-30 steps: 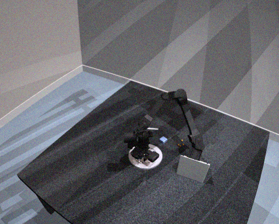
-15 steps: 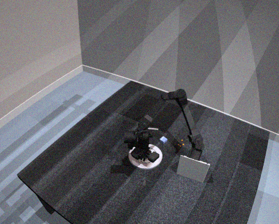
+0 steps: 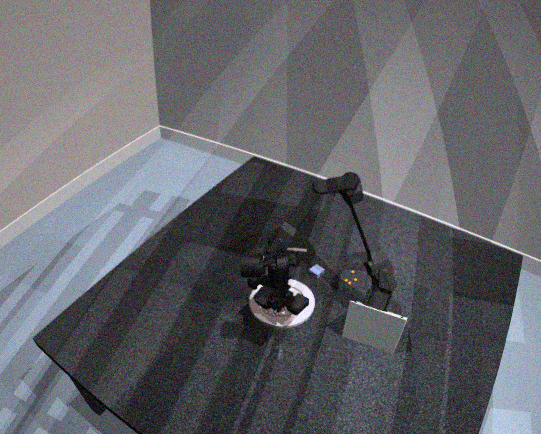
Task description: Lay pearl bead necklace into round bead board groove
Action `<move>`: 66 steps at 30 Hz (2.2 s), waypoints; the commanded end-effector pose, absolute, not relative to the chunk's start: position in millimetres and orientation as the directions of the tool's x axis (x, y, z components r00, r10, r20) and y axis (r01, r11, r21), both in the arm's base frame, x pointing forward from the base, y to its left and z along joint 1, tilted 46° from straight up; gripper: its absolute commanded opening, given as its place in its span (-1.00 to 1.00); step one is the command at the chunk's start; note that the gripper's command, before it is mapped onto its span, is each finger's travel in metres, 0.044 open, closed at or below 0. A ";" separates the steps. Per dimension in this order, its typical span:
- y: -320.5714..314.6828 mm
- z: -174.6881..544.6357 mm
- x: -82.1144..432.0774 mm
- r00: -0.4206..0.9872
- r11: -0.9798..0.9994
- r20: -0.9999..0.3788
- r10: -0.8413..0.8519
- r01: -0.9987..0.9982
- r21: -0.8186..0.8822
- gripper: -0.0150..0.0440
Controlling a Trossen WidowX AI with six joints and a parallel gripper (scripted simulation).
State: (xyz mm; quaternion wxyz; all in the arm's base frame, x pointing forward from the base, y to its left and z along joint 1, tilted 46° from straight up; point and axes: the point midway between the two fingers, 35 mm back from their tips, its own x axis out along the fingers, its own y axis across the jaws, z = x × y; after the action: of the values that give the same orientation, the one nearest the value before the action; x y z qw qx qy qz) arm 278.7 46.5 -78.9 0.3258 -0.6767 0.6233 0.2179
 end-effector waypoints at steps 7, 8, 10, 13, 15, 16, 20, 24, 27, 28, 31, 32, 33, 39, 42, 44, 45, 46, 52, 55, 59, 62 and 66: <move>46.6 -78.9 278.9 0.128 -0.010 -0.701 -0.701 -0.985 -0.170 -0.49; 46.8 -78.5 278.7 0.128 -0.011 -0.701 -0.702 -0.986 -0.169 -0.49; 48.6 -75.4 277.1 0.127 -0.013 -0.698 -0.705 -0.986 -0.166 -0.49; 49.6 -73.8 276.3 0.126 -0.014 -0.696 -0.707 -0.986 -0.164 -0.49; 49.9 -74.4 274.4 0.126 -0.014 -0.696 -0.707 -0.986 -0.164 -0.49; 50.2 -75.1 272.0 0.126 -0.014 -0.696 -0.706 -0.986 -0.164 -0.49; 51.5 -78.5 259.8 0.126 -0.014 -0.697 -0.706 -0.986 -0.163 -0.49; 52.1 -81.4 248.2 0.125 -0.014 -0.697 -0.706 -0.987 -0.163 -0.49; 52.2 -81.9 246.3 0.125 -0.014 -0.697 -0.706 -0.987 -0.163 -0.49; 52.2 -81.9 246.3 0.125 -0.014 -0.697 -0.706 -0.987 -0.163 -0.49; 52.2 -81.9 246.3 0.125 -0.014 -0.697 -0.706 -0.987 -0.163 -0.49; 52.2 -81.9 246.3 0.125 -0.014 -0.697 -0.706 -0.987 -0.163 -0.49; 52.2 -81.9 246.3 0.125 -0.014 -0.697 -0.706 -0.987 -0.163 -0.49; 47.3 -86.6 247.1 0.125 -0.014 -0.697 -0.706 -0.987 -0.163 -0.49; 46.6 -87.3 247.2 0.125 -0.014 -0.697 -0.707 -0.987 -0.163 -0.49; 46.6 -87.3 247.2 0.125 -0.014 -0.697 -0.707 -0.987 -0.163 -0.49; 49.6 -86.2 249.4 0.131 -0.014 -0.699 -0.703 -0.985 -0.171 -0.40; 49.6 -86.2 249.4 0.131 -0.014 -0.699 -0.703 -0.985 -0.171 -0.31; 49.6 -86.2 249.4 0.131 -0.014 -0.699 -0.703 -0.985 -0.171 0.22; 49.6 -86.2 249.4 0.131 -0.014 -0.699 -0.703 -0.985 -0.171 0.49; 51.3 -83.2 247.3 0.127 -0.014 -0.698 -0.705 -0.986 -0.165 0.84; 51.3 -83.4 247.3 0.126 -0.015 -0.697 -0.706 -0.987 -0.163 1.00; 52.6 -82.1 247.0 0.125 -0.014 -0.697 -0.706 -0.987 -0.163 1.00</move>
State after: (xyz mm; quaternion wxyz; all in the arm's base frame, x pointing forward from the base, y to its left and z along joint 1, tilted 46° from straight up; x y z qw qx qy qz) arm 246.3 51.4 -82.6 0.3184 -0.6795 0.6237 0.2190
